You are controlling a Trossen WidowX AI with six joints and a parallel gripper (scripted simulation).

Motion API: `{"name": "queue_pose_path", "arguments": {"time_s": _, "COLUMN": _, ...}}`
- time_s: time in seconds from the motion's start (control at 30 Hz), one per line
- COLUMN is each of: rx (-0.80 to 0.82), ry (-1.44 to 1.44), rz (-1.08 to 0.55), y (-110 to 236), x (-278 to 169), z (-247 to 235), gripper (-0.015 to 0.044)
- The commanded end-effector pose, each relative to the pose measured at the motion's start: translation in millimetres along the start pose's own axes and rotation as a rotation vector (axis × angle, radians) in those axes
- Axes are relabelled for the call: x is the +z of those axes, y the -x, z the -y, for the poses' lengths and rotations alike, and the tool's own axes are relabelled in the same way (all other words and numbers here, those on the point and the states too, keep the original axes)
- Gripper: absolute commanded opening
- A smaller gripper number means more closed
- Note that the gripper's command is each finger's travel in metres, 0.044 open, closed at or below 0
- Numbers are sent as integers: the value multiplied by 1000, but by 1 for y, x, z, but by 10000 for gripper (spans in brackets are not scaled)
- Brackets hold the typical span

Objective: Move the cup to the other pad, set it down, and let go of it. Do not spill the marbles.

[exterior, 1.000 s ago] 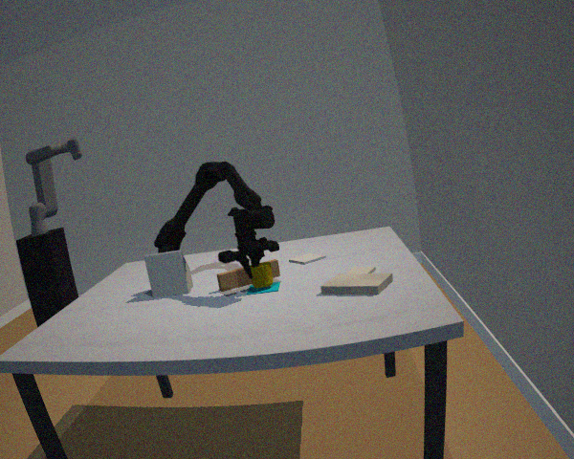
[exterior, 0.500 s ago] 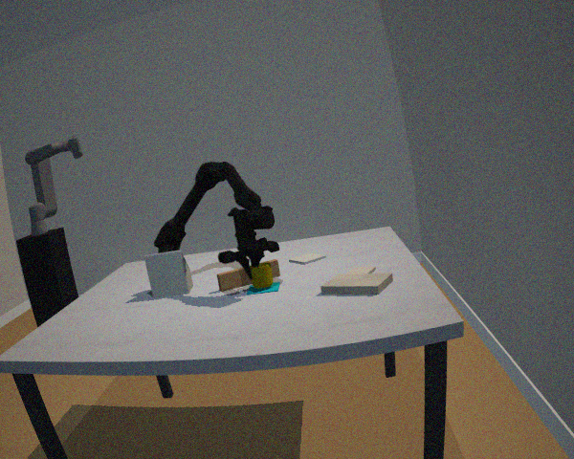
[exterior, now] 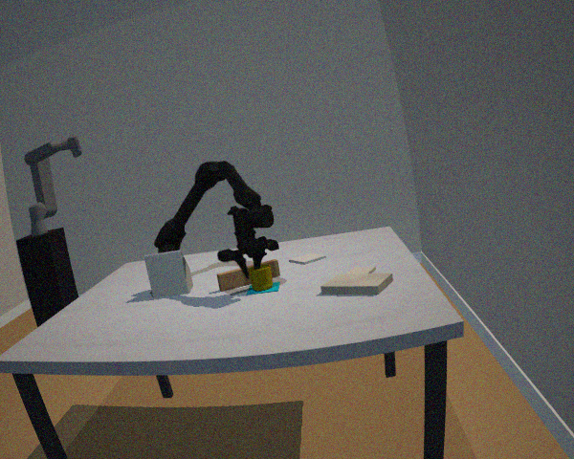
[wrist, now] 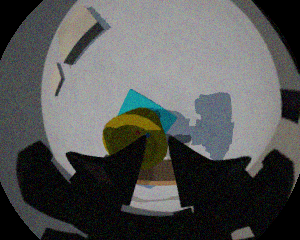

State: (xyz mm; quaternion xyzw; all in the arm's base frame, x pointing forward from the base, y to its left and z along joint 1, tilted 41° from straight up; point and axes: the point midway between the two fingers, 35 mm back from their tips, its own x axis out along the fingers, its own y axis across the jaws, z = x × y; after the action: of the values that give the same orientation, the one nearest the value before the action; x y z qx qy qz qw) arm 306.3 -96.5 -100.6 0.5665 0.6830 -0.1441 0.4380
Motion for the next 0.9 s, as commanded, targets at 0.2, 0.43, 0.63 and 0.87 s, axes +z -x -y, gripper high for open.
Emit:
{"name": "queue_pose_path", "arguments": {"time_s": 0.2, "rx": -1, "ry": 4, "rz": 5, "y": 18, "x": 2, "z": -1, "gripper": 147}}
{"name": "queue_pose_path", "arguments": {"time_s": 0.43, "rx": -1, "ry": 2, "rz": 4, "y": 31, "x": 2, "z": -1, "gripper": 147}}
{"name": "queue_pose_path", "arguments": {"time_s": 0.63, "rx": -1, "ry": 0, "rz": 2, "y": 42, "x": 1, "z": 0, "gripper": 147}}
{"name": "queue_pose_path", "arguments": {"time_s": 0.87, "rx": 3, "ry": -7, "rz": -3, "y": 43, "x": 0, "z": 2, "gripper": 225}}
